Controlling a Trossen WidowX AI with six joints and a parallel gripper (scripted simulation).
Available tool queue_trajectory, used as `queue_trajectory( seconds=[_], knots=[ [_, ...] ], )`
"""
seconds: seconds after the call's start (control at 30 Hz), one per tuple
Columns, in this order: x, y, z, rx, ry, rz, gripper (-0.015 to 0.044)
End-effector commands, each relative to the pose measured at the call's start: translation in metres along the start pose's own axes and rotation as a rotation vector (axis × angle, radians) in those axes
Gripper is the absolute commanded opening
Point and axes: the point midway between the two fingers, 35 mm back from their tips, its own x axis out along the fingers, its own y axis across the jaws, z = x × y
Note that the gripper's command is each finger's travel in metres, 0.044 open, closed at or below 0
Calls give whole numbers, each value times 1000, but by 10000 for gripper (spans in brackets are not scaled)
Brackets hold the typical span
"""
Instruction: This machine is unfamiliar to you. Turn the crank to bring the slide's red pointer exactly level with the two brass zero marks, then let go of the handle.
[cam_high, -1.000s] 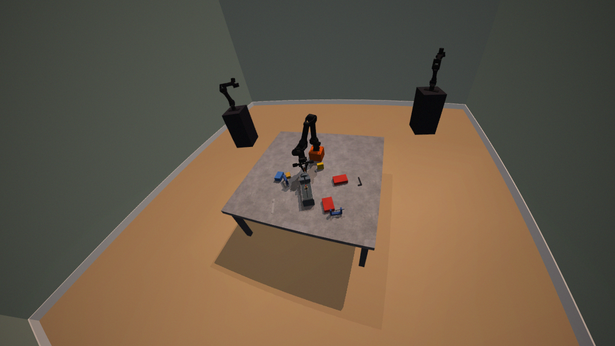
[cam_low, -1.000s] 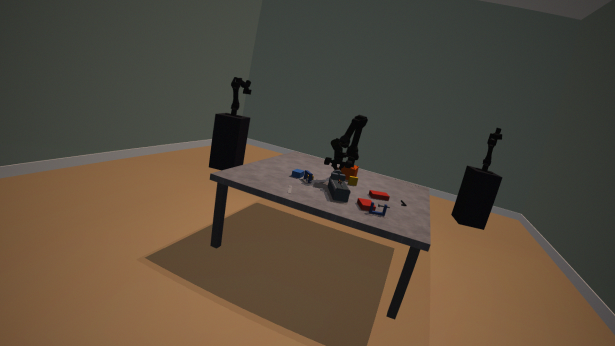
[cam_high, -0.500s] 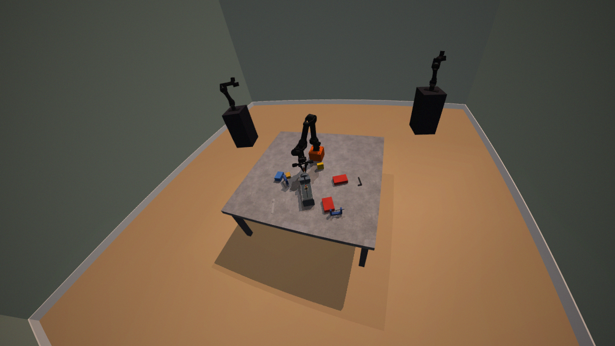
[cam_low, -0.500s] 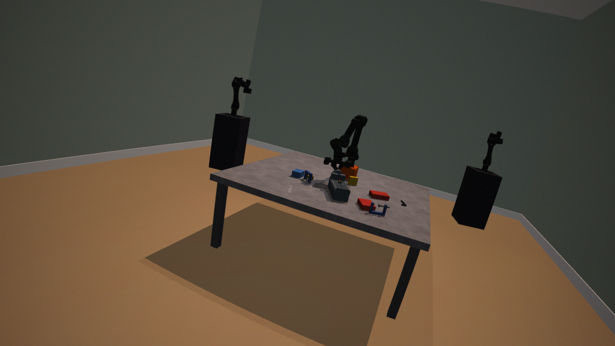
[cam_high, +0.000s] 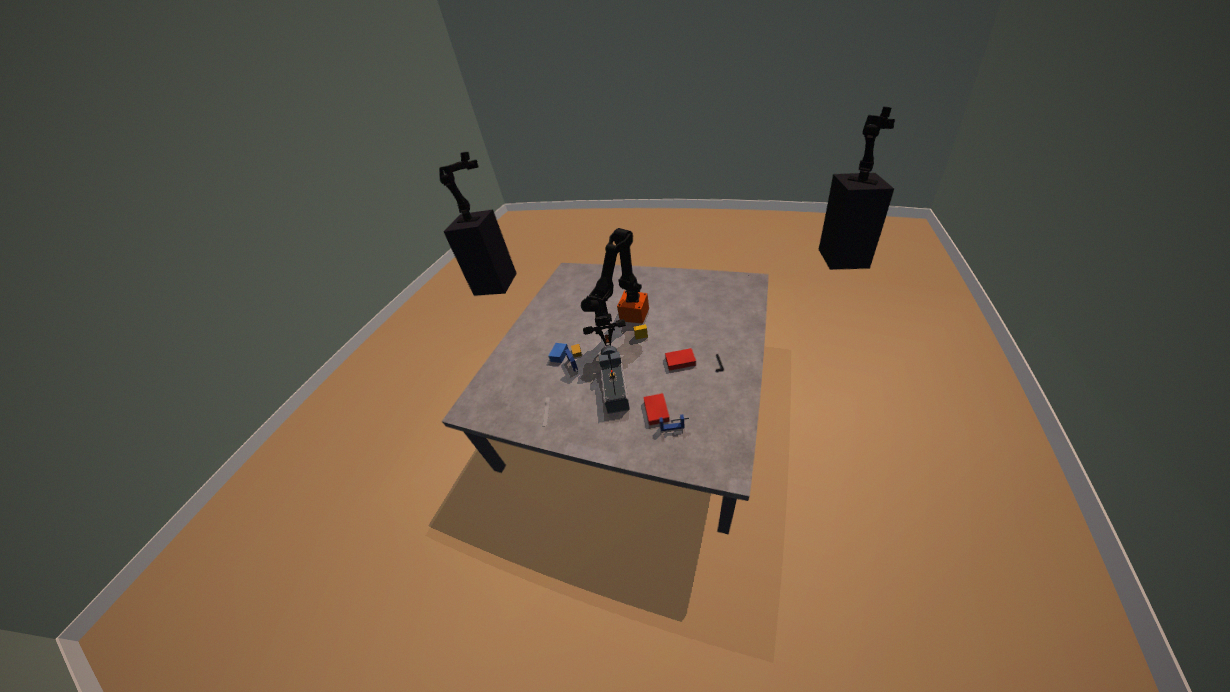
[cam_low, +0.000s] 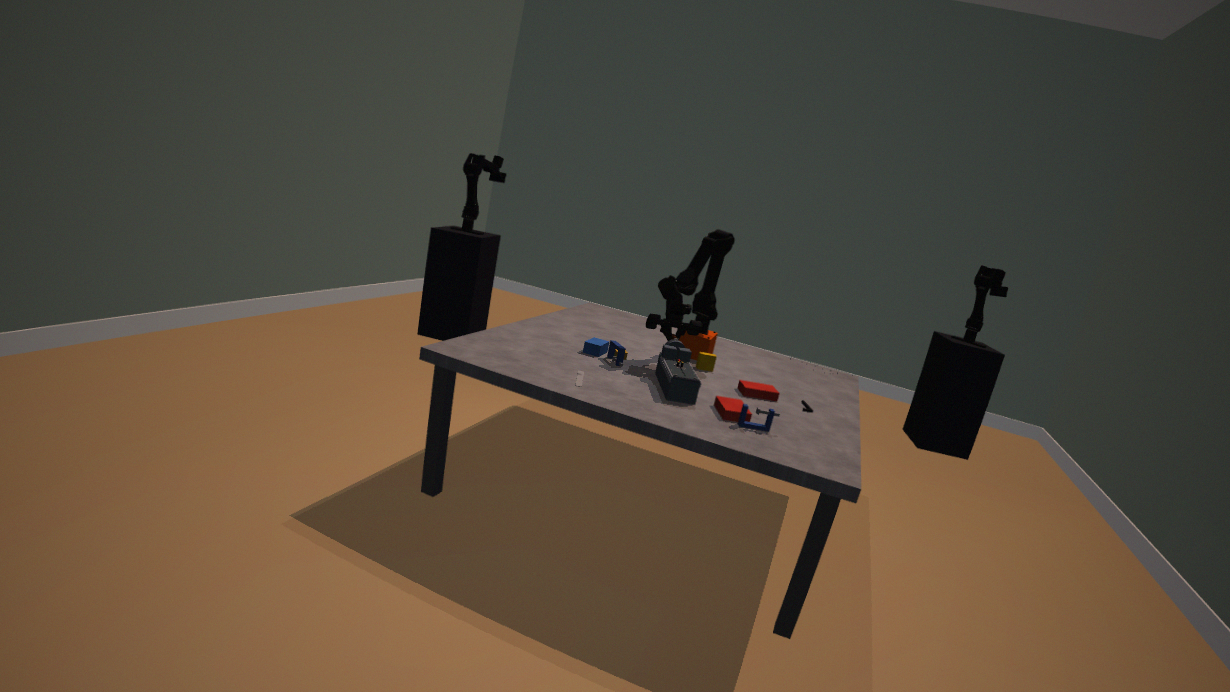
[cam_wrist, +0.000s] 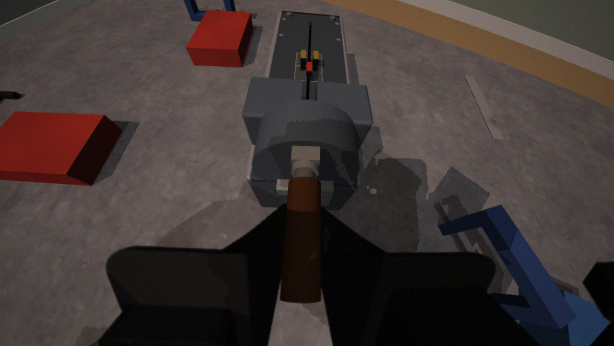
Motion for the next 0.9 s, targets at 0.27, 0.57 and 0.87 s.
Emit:
queue_trajectory(
  seconds=[0.27,0.57,0.87],
  knots=[
    [0,-13,-1,-4,1,-28,0],
    [3,-20,-4,-5,2,-28,0],
    [9,-28,-11,-5,2,-29,0]
  ],
)
